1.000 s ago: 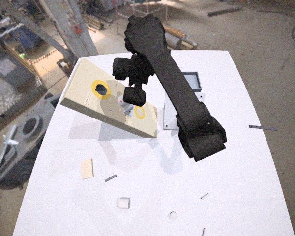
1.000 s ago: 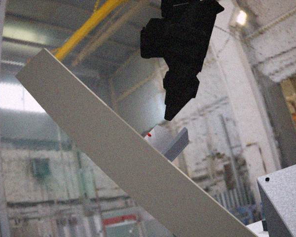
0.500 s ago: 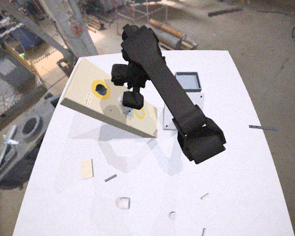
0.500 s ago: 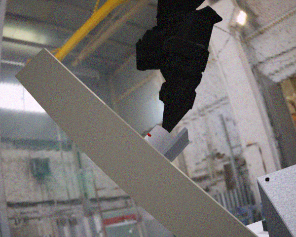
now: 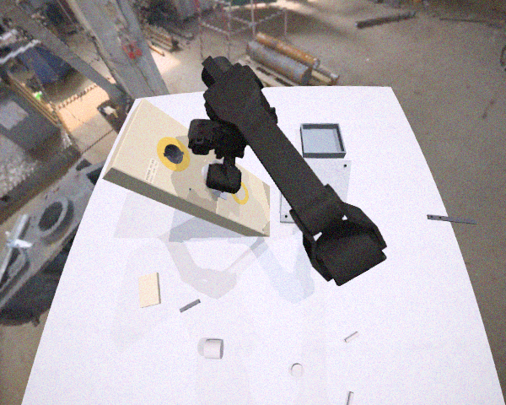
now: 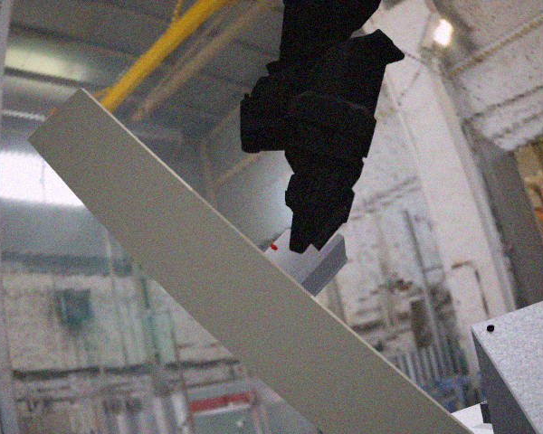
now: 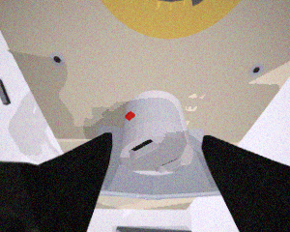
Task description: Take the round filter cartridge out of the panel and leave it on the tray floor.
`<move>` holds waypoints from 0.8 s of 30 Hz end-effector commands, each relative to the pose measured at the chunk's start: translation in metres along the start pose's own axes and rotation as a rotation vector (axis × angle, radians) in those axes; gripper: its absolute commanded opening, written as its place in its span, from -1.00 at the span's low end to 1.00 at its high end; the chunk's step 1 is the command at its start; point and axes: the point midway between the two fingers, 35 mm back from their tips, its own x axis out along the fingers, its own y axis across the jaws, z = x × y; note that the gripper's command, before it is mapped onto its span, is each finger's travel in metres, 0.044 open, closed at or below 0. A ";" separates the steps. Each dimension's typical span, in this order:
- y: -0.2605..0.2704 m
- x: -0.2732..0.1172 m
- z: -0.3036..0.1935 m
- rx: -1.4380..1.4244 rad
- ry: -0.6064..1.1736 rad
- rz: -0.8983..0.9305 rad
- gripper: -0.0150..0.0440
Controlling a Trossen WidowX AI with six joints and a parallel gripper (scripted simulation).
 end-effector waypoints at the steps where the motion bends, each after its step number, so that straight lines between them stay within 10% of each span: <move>1: 0.001 0.005 -0.001 0.009 -0.001 0.006 0.54; 24: 0.000 -0.006 0.016 0.003 0.000 0.003 -0.49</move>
